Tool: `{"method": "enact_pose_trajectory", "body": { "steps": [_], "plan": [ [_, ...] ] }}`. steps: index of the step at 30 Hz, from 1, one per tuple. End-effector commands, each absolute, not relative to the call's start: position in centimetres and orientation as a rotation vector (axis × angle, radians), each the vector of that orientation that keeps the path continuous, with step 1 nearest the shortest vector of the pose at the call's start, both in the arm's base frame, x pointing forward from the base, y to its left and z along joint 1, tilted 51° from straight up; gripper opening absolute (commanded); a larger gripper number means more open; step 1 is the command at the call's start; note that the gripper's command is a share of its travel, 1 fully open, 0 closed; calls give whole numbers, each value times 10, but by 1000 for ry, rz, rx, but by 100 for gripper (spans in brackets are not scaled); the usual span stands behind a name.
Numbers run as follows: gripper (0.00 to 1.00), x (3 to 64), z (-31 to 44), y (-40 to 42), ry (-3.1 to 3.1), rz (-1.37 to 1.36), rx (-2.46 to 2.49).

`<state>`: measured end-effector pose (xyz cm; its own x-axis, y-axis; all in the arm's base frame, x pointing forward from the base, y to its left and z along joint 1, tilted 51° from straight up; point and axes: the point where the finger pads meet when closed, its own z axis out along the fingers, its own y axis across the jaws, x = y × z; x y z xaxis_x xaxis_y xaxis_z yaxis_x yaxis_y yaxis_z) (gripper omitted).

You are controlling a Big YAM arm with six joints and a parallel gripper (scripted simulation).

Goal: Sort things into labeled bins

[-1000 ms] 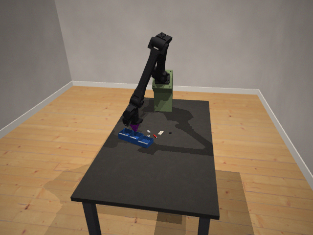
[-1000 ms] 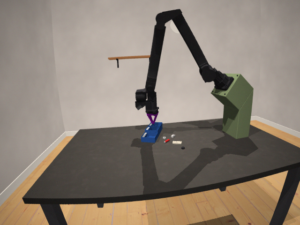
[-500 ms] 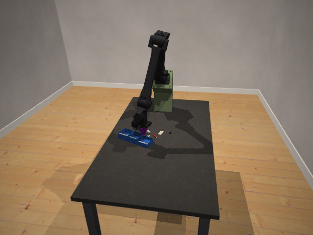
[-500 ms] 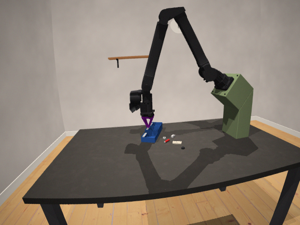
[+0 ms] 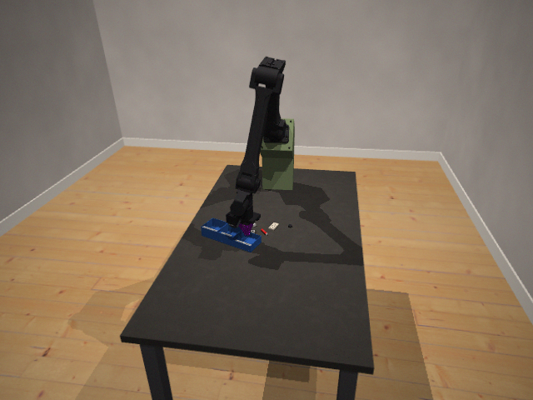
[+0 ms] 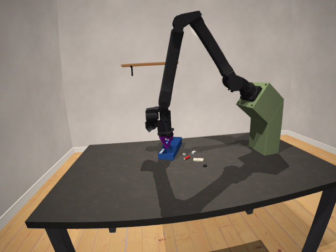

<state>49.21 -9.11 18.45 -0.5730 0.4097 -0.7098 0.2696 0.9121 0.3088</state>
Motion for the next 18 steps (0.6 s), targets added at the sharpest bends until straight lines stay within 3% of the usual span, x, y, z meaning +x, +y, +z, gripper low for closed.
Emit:
{"method": "enact_pose_trajectory", "body": {
  "steps": [1, 18],
  "plan": [
    [8, 506, 196, -93, 2172, 210, 483],
    [8, 523, 192, -92, 2147, 209, 468]
  ]
}}
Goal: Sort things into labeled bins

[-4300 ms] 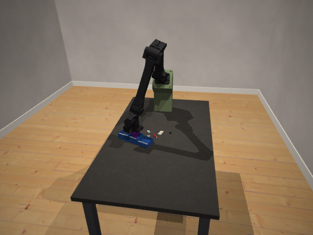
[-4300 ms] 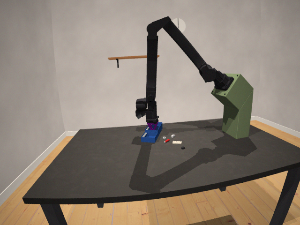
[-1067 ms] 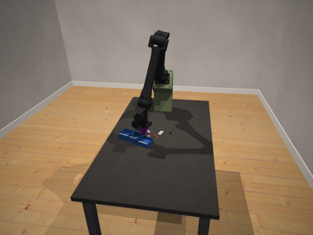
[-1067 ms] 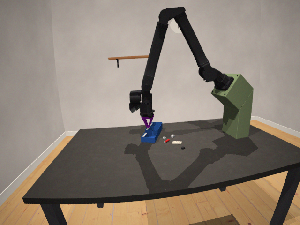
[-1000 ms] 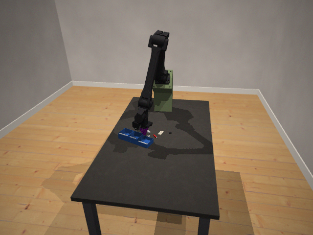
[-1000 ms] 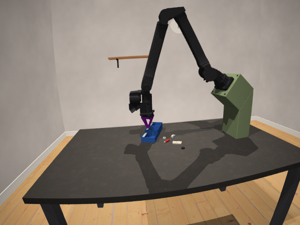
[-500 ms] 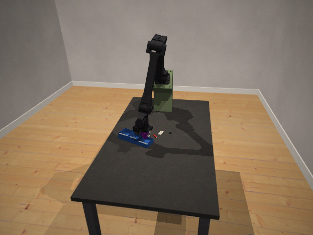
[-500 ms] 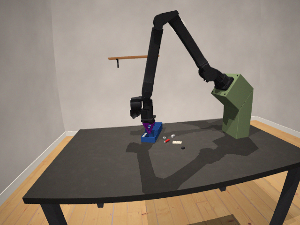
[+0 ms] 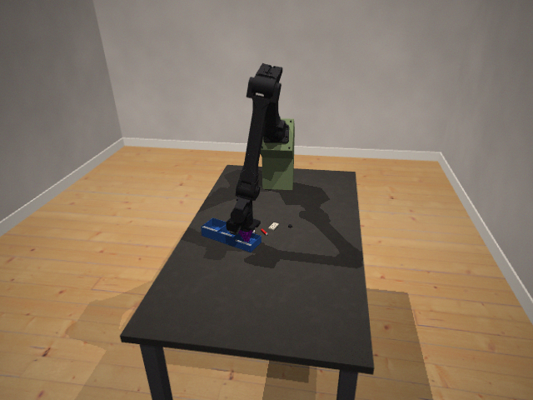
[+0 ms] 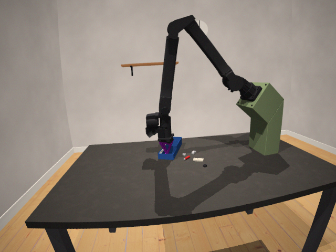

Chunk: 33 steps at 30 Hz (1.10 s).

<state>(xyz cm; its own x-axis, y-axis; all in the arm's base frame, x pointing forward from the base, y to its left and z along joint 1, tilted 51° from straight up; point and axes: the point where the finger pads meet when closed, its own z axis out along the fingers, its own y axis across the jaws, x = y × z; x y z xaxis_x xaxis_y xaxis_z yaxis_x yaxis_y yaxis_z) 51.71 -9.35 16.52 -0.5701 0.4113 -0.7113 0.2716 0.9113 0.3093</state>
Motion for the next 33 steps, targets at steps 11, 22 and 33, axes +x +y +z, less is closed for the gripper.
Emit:
{"method": "enact_pose_trajectory", "body": {
  "steps": [11, 22, 33],
  "plan": [
    [8, 521, 179, -95, 2180, 205, 478],
    [8, 521, 179, -94, 2180, 205, 478],
    [8, 527, 182, -93, 2171, 210, 476]
  ]
}}
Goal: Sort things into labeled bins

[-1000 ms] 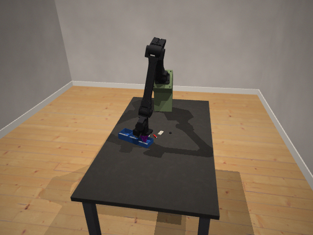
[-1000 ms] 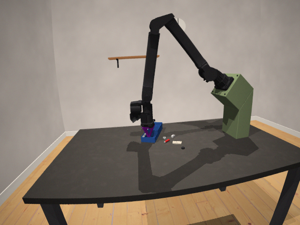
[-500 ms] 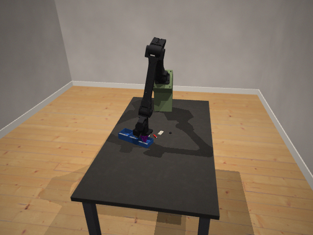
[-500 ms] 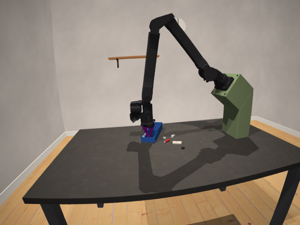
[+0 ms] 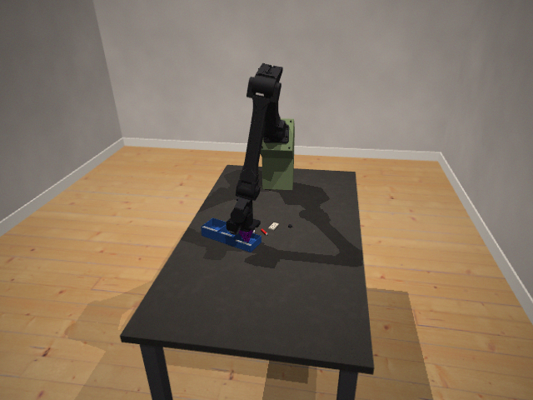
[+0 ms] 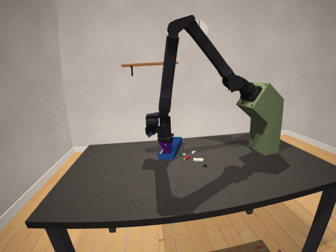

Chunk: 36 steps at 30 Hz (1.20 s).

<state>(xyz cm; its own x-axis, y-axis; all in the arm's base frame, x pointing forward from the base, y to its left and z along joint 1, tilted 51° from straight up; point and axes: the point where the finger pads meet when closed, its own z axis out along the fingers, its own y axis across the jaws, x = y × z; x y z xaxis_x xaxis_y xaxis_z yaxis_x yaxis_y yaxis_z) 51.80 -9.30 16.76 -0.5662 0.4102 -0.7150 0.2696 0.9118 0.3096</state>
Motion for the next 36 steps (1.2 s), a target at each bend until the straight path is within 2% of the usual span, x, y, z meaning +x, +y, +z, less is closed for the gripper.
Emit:
{"method": "enact_pose_trajectory", "body": {
  "steps": [1, 36],
  "plan": [
    [8, 527, 182, -93, 2171, 210, 476],
    [8, 483, 205, -97, 2181, 195, 479]
  ]
}}
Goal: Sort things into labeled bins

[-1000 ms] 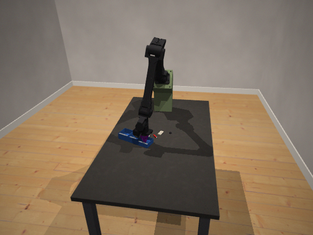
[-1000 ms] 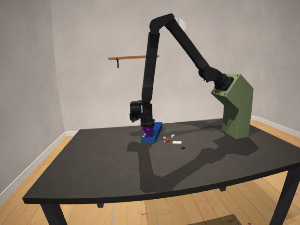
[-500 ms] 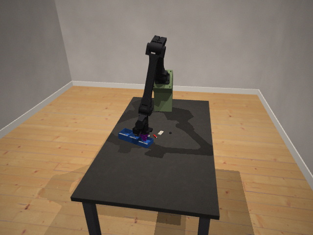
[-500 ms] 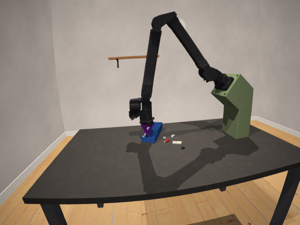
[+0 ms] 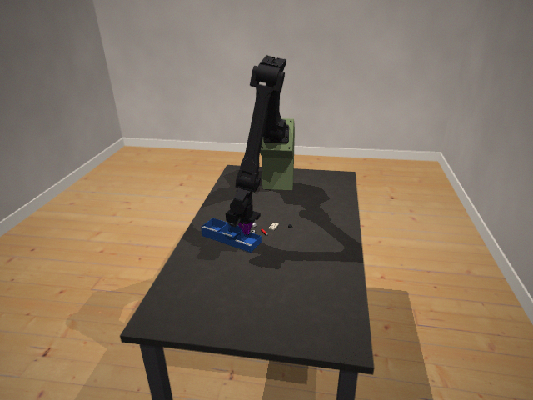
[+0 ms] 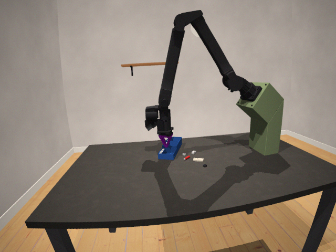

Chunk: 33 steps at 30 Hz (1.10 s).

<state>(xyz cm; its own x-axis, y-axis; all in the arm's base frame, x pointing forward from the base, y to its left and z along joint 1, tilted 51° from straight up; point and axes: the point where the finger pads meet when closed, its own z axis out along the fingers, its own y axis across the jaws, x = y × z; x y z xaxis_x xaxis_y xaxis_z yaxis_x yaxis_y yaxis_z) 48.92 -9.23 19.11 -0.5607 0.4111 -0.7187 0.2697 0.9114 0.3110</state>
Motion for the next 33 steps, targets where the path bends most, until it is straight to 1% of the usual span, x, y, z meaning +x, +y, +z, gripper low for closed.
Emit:
{"method": "enact_pose_trajectory", "body": {
  "steps": [1, 5, 8, 9, 13, 15, 17, 18, 22, 31, 33],
  "plan": [
    [8, 485, 218, -97, 2165, 195, 470],
    [8, 467, 217, -97, 2181, 195, 478],
    [8, 472, 227, -92, 2167, 201, 463],
    [8, 475, 208, -93, 2205, 205, 476],
    [8, 472, 202, -92, 2215, 205, 481],
    [8, 453, 226, -96, 2181, 195, 478],
    [8, 453, 226, -96, 2181, 195, 478],
    [8, 454, 248, -98, 2153, 191, 468],
    [8, 423, 259, -95, 2169, 193, 473],
    [8, 367, 322, -94, 2142, 185, 460],
    [8, 364, 323, -94, 2141, 184, 460]
  ]
}}
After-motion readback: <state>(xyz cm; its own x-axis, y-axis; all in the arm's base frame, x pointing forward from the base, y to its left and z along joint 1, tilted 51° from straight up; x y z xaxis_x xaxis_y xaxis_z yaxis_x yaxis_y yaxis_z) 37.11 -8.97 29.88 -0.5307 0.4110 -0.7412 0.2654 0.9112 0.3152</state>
